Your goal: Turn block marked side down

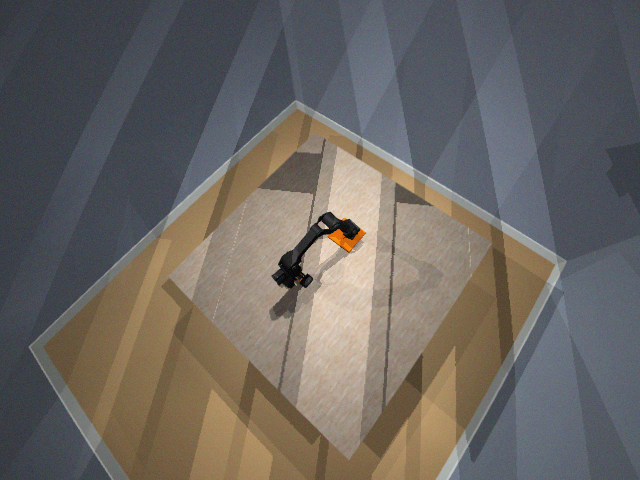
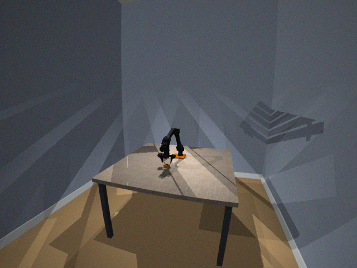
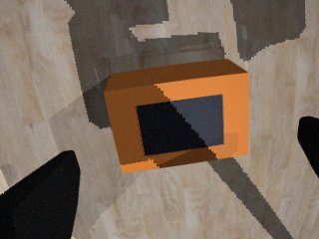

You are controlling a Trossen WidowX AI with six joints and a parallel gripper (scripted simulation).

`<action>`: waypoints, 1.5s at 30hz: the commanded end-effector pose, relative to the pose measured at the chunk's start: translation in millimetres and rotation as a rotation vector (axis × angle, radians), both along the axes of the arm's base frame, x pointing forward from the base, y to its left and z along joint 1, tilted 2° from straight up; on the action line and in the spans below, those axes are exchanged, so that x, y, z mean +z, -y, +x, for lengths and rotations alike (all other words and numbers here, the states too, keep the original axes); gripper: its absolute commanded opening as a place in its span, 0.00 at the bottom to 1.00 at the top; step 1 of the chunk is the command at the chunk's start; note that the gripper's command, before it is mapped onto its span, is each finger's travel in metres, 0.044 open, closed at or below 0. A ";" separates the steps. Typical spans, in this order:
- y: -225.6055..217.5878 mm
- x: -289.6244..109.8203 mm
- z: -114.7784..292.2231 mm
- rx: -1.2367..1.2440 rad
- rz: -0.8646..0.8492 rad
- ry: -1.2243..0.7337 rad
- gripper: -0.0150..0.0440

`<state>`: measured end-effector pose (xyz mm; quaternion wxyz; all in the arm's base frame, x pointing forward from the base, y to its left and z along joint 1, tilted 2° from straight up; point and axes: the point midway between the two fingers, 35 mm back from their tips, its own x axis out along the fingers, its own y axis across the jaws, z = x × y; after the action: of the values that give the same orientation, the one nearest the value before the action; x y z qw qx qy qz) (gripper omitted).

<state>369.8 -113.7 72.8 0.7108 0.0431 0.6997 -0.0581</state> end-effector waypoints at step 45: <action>-0.1 -34.6 0.0 0.002 0.003 -0.002 0.55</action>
<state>369.7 -113.8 38.6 0.7099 0.0439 0.7006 -0.0578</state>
